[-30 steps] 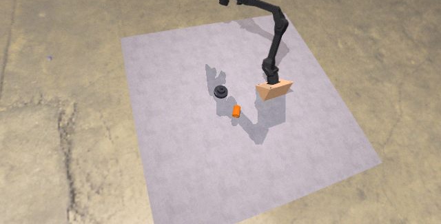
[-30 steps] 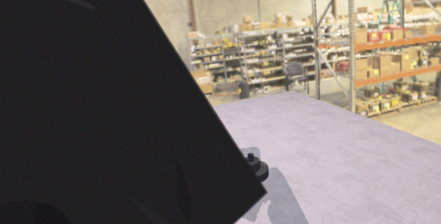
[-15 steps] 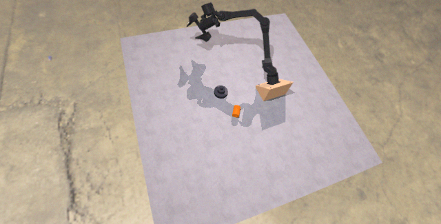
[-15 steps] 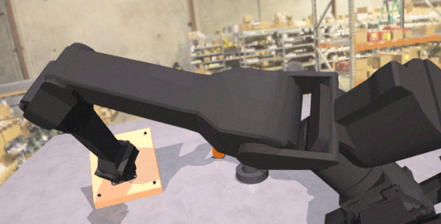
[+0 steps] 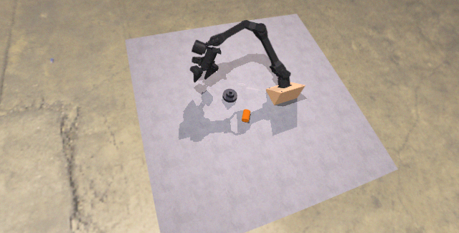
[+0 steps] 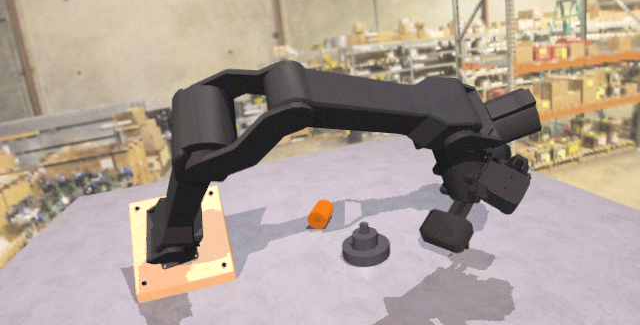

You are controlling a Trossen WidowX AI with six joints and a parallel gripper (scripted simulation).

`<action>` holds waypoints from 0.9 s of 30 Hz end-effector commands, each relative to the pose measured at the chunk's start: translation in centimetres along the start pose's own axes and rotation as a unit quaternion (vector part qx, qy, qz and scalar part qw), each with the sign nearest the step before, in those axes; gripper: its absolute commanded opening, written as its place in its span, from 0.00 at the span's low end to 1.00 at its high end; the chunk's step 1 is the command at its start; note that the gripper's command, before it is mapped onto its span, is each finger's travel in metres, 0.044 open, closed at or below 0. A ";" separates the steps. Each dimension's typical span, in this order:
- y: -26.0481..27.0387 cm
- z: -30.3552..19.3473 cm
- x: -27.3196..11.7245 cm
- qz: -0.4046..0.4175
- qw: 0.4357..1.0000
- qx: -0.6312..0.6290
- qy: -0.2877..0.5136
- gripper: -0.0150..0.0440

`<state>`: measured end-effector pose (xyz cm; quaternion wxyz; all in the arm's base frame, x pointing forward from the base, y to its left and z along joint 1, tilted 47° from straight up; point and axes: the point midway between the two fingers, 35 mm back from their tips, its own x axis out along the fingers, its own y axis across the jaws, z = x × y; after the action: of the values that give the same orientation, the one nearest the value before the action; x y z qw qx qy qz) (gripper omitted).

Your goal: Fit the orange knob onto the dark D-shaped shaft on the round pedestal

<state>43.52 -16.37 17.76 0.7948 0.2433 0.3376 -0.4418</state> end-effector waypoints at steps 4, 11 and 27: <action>3.0 -13.1 1.8 -0.062 0.947 -0.293 0.114 1.00; 1.5 -27.3 0.8 -0.138 0.731 -0.631 0.218 1.00; -2.3 -33.8 0.2 -0.200 0.450 -0.833 0.251 1.00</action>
<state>30.95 6.52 -3.91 0.3936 -0.5056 0.7676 -0.0169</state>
